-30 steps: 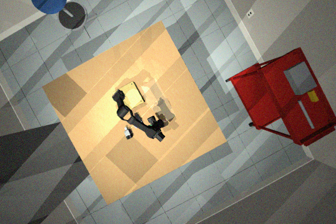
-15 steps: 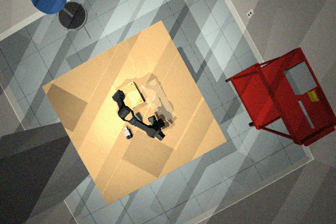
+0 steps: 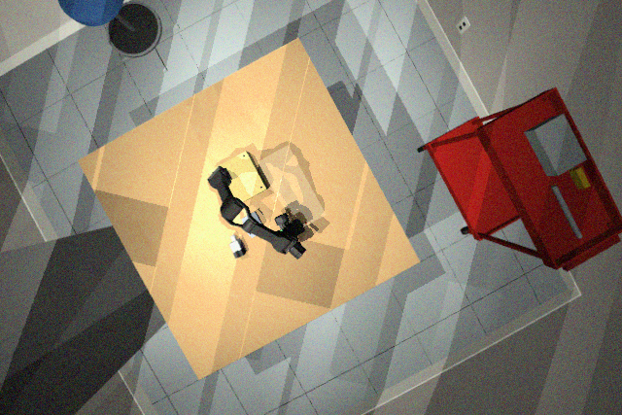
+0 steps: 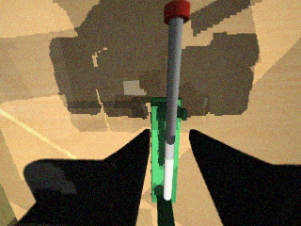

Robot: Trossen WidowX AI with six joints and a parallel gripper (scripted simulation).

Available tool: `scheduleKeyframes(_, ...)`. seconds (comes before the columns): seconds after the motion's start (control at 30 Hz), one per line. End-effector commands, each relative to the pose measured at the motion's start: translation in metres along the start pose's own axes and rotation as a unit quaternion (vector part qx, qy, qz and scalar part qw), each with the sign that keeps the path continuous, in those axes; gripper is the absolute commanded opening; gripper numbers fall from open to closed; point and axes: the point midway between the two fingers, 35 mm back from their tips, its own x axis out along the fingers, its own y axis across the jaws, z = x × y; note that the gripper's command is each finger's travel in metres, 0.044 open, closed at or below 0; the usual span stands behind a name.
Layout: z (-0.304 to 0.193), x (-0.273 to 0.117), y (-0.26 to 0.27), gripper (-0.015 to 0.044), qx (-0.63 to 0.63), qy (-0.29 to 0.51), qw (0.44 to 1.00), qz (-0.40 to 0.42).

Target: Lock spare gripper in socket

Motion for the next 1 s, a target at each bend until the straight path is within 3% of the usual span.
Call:
scheduleKeyframes(0.0,-0.002,0.007,0.002,0.0180,-0.001,0.004,1.000,0.003)
scheduleKeyframes(0.17,-0.002,0.007,0.002,0.0180,-0.001,0.004,1.000,0.003)
scheduleKeyframes(0.37,-0.002,0.007,0.002,0.0023,-0.001,0.004,1.000,0.003)
scheduleKeyframes(0.47,-0.002,0.007,0.002,0.0003,-0.001,0.004,1.000,0.003)
scheduleKeyframes(0.97,-0.001,-0.007,0.004,0.0000,0.001,0.004,1.000,0.008)
